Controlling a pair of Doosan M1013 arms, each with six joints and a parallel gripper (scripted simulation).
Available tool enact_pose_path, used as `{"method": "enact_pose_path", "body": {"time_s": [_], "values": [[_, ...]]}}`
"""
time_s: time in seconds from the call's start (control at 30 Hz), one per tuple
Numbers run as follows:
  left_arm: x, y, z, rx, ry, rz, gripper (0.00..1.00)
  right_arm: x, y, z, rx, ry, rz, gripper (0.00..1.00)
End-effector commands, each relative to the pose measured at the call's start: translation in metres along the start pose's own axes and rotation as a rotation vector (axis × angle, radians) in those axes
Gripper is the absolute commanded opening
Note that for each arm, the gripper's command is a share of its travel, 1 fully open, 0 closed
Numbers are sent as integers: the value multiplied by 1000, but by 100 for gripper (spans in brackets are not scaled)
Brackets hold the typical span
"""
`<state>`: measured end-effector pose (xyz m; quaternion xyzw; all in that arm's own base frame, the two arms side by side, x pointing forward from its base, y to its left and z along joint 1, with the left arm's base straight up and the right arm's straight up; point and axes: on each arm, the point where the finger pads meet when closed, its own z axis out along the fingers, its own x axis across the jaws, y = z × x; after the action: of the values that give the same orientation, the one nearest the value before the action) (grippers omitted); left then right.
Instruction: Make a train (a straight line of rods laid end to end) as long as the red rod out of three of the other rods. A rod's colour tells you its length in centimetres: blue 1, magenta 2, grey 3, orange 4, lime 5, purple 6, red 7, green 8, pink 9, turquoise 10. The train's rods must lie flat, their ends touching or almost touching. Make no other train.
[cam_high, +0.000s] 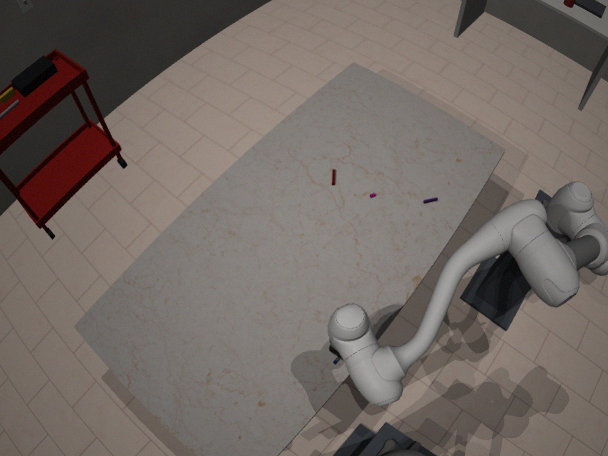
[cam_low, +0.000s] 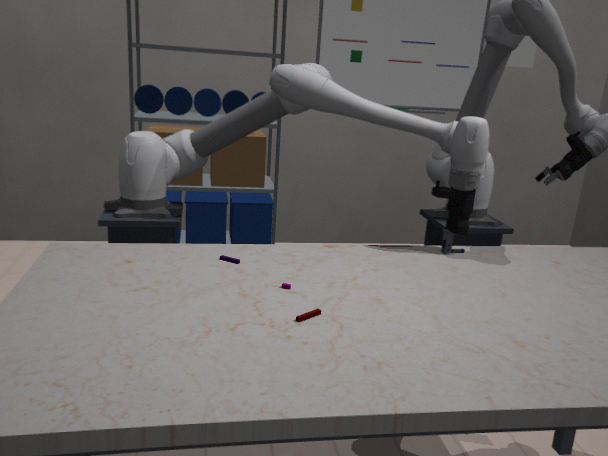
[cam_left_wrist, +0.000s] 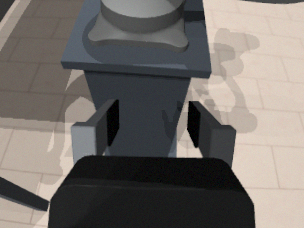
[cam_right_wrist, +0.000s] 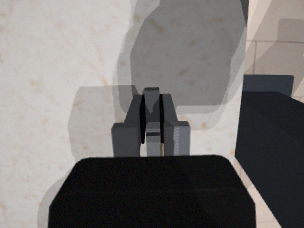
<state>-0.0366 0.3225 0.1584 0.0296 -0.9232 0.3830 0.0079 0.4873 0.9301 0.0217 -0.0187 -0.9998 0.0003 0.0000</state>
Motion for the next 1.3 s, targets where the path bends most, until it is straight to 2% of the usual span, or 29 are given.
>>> {"method": "enact_pose_path", "body": {"time_s": [0.0,1.07,1.1,1.23,1.27], "values": [[0,0,0,-1,0,0,100,0,1,-2,-2,-1,0,24],[0,0,0,-1,0,0,100,0,4,-2,-2,-1,0,24],[0,0,0,-1,0,0,100,0,4,-2,-2,-1,0,30],[0,0,0,-1,0,0,100,0,4,-2,-2,-1,0,30],[0,0,0,-1,0,0,100,0,4,-2,-2,-1,0,36]]}}
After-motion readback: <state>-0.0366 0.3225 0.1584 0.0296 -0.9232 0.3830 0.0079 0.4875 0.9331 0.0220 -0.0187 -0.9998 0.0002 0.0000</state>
